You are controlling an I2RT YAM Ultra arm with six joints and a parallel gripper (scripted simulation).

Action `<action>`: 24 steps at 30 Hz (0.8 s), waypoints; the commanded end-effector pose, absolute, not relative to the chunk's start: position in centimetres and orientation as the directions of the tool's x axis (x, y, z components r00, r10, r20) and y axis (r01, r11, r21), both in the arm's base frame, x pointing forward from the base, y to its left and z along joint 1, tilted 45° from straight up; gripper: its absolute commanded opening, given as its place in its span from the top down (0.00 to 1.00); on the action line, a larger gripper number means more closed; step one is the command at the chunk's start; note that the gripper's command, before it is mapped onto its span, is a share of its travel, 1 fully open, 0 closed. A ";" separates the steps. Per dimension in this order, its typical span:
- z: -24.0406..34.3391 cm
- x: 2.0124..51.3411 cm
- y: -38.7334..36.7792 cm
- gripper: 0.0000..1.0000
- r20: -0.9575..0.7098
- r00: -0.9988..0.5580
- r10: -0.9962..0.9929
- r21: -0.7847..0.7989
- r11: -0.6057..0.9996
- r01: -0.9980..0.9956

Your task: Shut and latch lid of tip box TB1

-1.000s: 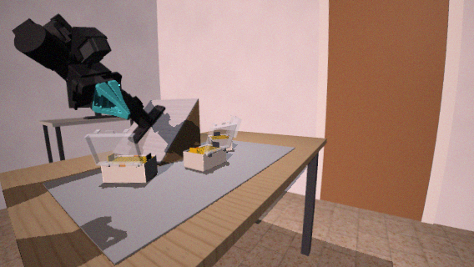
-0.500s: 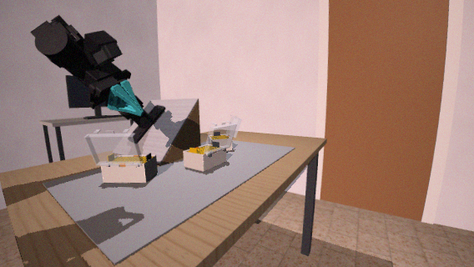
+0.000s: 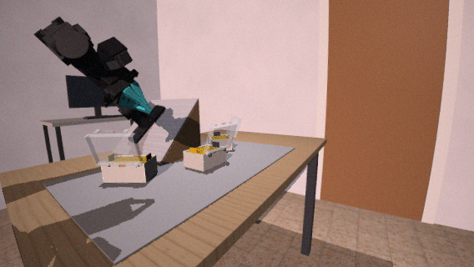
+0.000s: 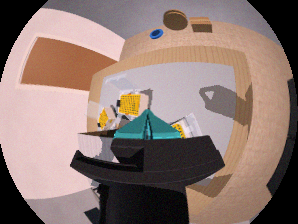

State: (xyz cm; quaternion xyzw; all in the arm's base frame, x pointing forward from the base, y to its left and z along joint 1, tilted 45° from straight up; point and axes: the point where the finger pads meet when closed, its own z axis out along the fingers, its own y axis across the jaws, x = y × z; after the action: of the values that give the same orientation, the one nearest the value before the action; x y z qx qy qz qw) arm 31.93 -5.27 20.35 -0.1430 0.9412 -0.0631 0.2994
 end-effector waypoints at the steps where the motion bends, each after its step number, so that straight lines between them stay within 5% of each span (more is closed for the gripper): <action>1: 19.3 29.9 -3.7 1.00 -0.505 -0.822 -0.262 -0.142 0.965 -0.221; 24: 16.2 23.1 -0.6 1.00 -0.275 -0.959 -0.068 -0.012 0.998 -0.067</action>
State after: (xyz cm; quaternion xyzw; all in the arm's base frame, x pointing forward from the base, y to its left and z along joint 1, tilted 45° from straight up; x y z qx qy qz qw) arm 24.14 -1.31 15.89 -0.0507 0.9854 -0.0076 0.1626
